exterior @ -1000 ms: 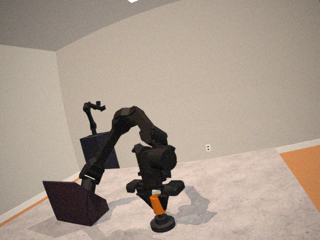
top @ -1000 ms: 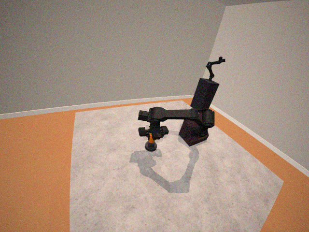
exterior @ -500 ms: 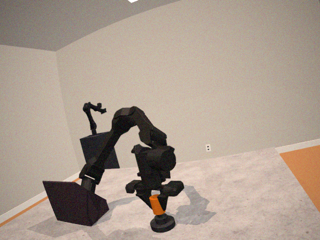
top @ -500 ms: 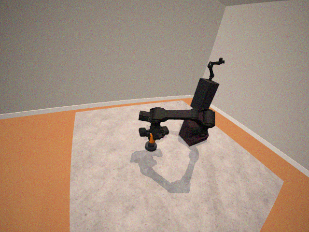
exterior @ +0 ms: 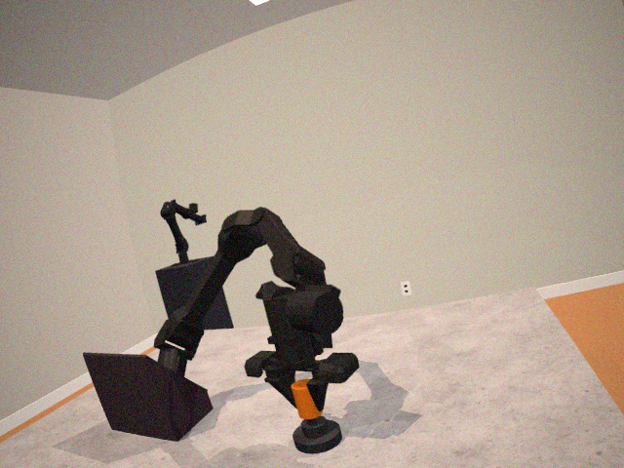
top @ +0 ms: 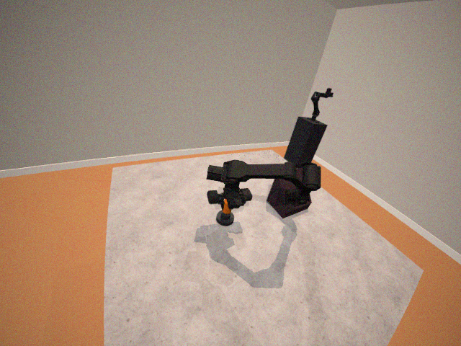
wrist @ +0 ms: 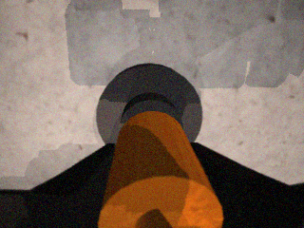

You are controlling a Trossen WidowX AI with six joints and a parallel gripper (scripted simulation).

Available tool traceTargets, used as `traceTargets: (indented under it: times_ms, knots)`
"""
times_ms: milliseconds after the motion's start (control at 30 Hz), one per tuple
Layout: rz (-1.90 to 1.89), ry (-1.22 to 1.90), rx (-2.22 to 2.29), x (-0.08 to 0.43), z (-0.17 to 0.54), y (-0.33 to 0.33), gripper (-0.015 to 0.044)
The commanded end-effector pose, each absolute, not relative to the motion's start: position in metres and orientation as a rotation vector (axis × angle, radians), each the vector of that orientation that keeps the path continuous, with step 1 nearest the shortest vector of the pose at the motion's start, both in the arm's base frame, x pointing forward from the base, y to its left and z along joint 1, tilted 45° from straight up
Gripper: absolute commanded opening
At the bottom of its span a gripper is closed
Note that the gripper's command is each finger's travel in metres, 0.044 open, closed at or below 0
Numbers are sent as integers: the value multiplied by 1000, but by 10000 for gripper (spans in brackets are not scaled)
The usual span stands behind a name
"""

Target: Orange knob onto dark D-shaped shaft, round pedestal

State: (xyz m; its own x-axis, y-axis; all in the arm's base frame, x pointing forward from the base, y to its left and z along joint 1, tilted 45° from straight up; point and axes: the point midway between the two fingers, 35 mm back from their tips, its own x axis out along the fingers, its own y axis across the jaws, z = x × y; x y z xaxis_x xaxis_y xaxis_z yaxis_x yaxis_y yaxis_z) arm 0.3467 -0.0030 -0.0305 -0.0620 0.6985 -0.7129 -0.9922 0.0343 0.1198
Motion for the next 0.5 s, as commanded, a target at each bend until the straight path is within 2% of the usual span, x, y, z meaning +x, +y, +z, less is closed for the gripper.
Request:
traceTargets:
  times_ms: [0,467]
  knots:
    - [1490,723,-527,349,-28,-5,0]
    - [1574,569,-685,351,-30,-4,0]
